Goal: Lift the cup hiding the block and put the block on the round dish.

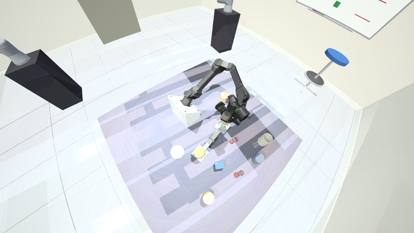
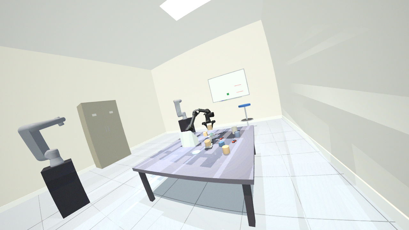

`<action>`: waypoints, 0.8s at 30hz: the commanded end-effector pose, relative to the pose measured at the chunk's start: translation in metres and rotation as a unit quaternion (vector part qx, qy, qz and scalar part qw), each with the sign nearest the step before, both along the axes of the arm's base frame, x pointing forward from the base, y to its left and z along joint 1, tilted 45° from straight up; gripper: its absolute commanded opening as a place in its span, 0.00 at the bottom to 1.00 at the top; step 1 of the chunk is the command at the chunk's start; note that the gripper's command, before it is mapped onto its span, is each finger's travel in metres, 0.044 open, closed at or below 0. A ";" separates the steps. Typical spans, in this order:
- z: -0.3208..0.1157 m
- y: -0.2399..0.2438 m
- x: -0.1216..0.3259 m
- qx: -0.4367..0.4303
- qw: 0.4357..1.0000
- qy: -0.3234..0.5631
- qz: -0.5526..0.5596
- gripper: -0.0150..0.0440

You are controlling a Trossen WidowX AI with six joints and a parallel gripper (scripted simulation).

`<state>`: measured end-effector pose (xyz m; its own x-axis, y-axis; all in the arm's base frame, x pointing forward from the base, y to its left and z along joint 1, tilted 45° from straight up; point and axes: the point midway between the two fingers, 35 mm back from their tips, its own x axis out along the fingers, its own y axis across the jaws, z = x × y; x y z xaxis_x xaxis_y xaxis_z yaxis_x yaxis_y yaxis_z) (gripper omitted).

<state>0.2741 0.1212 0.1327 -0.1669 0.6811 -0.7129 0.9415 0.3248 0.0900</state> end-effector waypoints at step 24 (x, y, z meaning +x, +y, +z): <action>0.000 0.007 -0.003 -0.003 1.000 0.000 -0.001 0.25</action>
